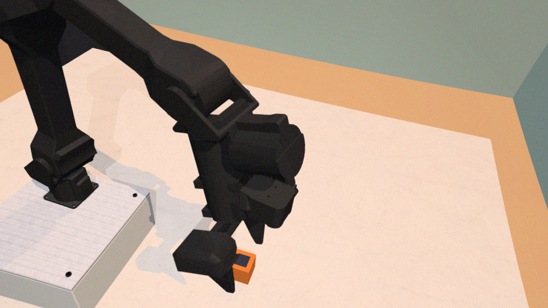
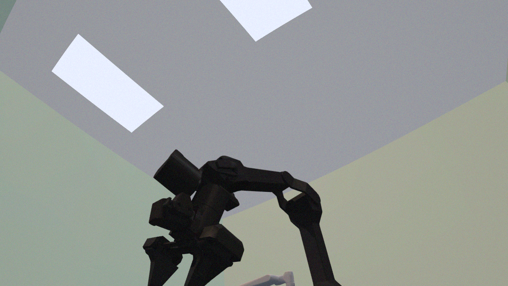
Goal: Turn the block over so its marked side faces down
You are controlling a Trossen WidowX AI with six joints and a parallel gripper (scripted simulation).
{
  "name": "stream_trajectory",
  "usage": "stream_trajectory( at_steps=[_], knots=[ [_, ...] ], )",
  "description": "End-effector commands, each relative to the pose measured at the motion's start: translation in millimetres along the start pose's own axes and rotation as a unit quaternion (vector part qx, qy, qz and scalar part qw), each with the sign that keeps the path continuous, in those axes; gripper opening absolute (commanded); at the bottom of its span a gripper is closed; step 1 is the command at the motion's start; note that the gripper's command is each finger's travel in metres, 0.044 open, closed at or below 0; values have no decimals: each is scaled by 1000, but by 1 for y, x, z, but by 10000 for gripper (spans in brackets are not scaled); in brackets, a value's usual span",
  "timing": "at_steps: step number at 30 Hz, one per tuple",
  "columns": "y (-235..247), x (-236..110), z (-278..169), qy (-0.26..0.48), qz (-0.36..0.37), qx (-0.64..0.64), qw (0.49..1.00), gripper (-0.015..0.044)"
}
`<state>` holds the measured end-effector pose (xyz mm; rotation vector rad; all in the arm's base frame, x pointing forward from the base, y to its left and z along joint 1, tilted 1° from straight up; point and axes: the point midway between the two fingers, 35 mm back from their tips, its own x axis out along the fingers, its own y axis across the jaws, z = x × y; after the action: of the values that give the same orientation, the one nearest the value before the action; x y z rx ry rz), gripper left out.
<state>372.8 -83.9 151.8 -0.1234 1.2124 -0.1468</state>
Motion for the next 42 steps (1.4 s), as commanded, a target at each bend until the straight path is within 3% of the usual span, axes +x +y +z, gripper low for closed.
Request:
stream_trajectory(
  at_steps=[1, 7, 13, 17, 42],
  knots=[
    [59, 34, -29, 74, 55, -14, 996, 440],
    [115, 59, -70, 154, 92, -27, 983, 440],
    [115, 62, -67, 154, 92, -27, 983, 440],
    [120, 93, -77, 154, 92, -27, 983, 440],
    [125, 122, -84, 154, 92, -27, 983, 440]
  ],
)
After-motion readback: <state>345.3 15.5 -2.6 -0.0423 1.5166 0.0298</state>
